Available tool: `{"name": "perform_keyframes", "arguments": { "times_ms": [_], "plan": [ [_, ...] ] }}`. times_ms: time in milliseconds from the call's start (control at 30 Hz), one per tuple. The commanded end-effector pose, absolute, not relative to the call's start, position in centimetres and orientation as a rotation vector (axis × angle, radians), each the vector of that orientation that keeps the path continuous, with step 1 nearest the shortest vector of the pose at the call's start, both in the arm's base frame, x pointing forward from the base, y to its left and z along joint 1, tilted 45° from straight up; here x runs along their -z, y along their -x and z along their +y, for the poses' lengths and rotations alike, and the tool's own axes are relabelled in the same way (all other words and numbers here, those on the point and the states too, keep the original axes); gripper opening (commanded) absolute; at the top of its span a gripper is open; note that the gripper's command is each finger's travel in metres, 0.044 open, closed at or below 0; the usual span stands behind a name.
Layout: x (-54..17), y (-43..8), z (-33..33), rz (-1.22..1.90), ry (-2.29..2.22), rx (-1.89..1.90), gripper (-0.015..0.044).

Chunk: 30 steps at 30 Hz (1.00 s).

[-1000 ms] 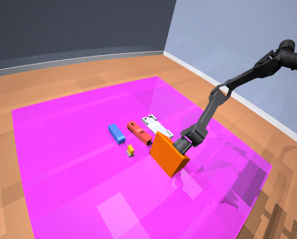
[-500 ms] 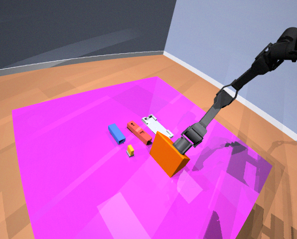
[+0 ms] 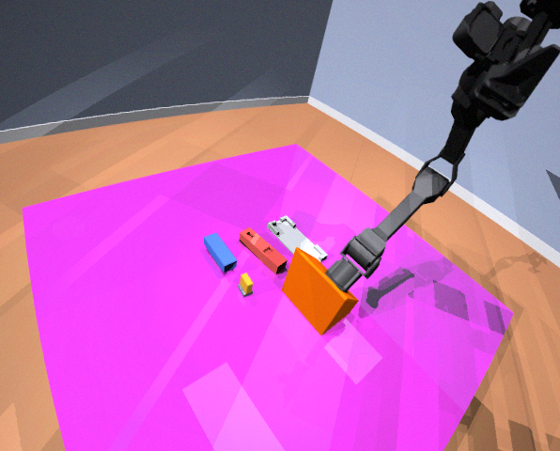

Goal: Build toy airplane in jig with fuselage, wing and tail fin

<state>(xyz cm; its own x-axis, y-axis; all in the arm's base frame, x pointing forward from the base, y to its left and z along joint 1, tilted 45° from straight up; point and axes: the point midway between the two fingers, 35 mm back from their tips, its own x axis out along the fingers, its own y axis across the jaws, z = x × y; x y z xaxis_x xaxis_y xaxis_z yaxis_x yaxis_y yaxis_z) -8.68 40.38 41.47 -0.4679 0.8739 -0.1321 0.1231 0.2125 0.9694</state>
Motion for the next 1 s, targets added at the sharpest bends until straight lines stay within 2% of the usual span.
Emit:
{"name": "perform_keyframes", "arguments": {
  "times_ms": [0,233,467,733,967],
  "plan": [
    [-37.0,3.9,42.6,1.630,-0.910,-1.158,0.0440],
    [-29.1,-5.6,43.7,1.408,-0.804,-0.874,0.0440],
    [-21.2,-14.7,41.1,1.251,-0.630,-0.579,0.0440],
    [-13.1,-23.3,33.9,1.153,-0.362,-0.245,0.0440],
    [-7.0,-27.9,25.1,1.166,-0.065,0.010,0.0440]
  ]
}}
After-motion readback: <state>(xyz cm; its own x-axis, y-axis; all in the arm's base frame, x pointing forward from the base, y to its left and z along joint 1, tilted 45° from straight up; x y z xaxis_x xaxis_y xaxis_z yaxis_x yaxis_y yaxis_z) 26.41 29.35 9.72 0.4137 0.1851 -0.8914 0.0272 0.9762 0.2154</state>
